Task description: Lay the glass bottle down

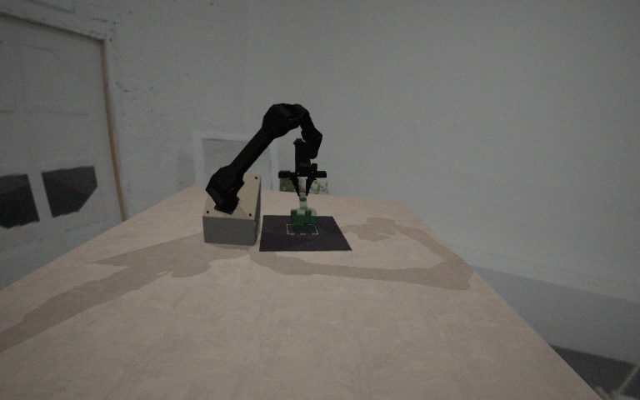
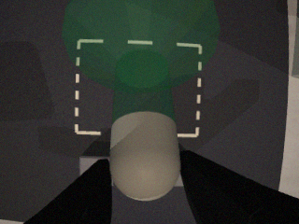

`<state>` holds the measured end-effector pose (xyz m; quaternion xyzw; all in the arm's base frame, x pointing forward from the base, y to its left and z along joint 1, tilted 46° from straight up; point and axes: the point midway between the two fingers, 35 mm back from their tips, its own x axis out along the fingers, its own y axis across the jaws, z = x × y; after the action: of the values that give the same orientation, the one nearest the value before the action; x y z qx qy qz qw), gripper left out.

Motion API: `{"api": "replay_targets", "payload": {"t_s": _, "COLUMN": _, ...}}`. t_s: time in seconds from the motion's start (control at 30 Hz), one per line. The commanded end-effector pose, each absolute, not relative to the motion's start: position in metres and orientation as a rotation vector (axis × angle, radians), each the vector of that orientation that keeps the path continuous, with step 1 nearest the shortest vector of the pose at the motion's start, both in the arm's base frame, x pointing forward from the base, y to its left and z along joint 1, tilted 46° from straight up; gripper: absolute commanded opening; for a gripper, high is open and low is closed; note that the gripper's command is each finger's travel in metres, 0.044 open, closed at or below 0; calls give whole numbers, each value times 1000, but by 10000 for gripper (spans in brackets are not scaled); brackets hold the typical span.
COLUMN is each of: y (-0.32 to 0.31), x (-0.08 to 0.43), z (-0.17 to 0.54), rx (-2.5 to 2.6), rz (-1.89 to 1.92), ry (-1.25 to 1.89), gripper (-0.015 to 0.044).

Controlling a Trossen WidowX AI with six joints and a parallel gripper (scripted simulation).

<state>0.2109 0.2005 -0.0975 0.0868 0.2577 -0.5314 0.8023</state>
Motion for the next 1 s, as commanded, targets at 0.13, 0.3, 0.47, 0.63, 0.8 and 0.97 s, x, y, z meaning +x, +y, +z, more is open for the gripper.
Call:
{"api": "replay_targets", "payload": {"t_s": 0.13, "y": 202, "x": 211, "z": -110, "rx": 187, "rz": -1139, "ry": 553, "gripper": 119}}
{"api": "replay_targets", "payload": {"t_s": 0.3, "y": 203, "x": 210, "z": -117, "rx": 181, "rz": -1136, "ry": 552, "gripper": 119}}
{"api": "replay_targets", "payload": {"t_s": 0.47, "y": 204, "x": 209, "z": -123, "rx": 175, "rz": -1134, "ry": 552, "gripper": 119}}
{"api": "replay_targets", "payload": {"t_s": 0.63, "y": 204, "x": 209, "z": -130, "rx": 171, "rz": -1132, "ry": 552, "gripper": 119}}
{"api": "replay_targets", "payload": {"t_s": 0.8, "y": 204, "x": 208, "z": -136, "rx": 167, "rz": -1130, "ry": 552, "gripper": 119}}
{"api": "replay_targets", "payload": {"t_s": 0.97, "y": 203, "x": 208, "z": -142, "rx": 165, "rz": -1129, "ry": 552, "gripper": 119}}
